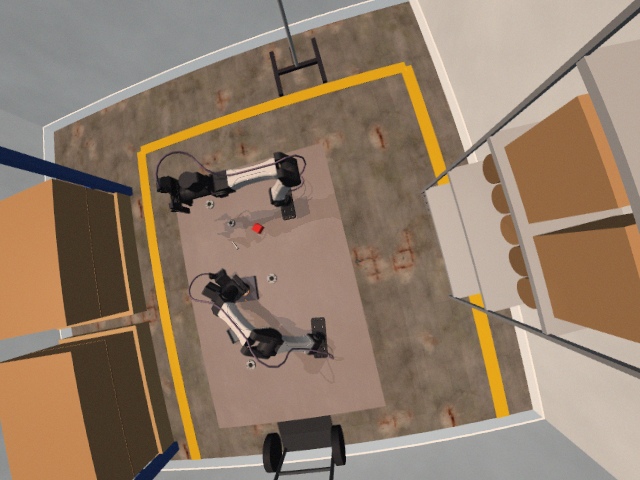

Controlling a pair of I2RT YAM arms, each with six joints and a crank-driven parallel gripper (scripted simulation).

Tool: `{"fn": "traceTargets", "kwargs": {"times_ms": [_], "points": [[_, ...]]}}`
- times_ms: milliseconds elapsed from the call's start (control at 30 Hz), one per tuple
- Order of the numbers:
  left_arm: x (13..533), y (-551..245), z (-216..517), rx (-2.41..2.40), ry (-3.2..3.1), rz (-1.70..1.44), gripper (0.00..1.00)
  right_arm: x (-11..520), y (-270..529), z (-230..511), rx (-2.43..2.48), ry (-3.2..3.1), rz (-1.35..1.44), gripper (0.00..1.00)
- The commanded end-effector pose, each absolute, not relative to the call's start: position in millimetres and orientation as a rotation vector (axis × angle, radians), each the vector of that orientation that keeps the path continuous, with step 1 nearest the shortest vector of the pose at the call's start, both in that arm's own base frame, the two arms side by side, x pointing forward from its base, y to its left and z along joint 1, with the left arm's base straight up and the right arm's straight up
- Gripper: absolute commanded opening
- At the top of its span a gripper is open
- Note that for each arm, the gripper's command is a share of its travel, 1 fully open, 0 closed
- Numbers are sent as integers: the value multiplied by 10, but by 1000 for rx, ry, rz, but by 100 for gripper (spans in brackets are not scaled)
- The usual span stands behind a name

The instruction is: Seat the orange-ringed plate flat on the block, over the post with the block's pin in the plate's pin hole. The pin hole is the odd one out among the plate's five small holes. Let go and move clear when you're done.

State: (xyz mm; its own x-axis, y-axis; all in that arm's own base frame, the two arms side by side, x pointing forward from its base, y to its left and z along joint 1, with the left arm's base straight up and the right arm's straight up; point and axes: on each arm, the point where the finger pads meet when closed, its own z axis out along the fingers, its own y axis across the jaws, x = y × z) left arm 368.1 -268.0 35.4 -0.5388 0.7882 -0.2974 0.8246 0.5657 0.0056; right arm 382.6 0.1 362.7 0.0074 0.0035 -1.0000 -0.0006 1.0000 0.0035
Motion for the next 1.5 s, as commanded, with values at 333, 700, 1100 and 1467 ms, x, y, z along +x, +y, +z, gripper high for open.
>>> {"fn": "traceTargets", "kwargs": {"times_ms": [333, 700, 1100, 1467], "points": [[3598, -2616, 169, 1342, 2592, -195, 86, 3821, 22, 3763, -3, 1530, 0, 83], [3701, -2692, 523, 1315, 2529, -206, 86, 3821, 22, 3763, -3, 1530, 0, 83], [3633, -2645, 628, 1339, 2584, -197, 86, 3821, 22, 3763, -3, 1530, 0, 83], [3614, -2630, 916, 1333, 2567, -199, 86, 3821, 22, 3763, -3, 1530, 0, 83]]}}
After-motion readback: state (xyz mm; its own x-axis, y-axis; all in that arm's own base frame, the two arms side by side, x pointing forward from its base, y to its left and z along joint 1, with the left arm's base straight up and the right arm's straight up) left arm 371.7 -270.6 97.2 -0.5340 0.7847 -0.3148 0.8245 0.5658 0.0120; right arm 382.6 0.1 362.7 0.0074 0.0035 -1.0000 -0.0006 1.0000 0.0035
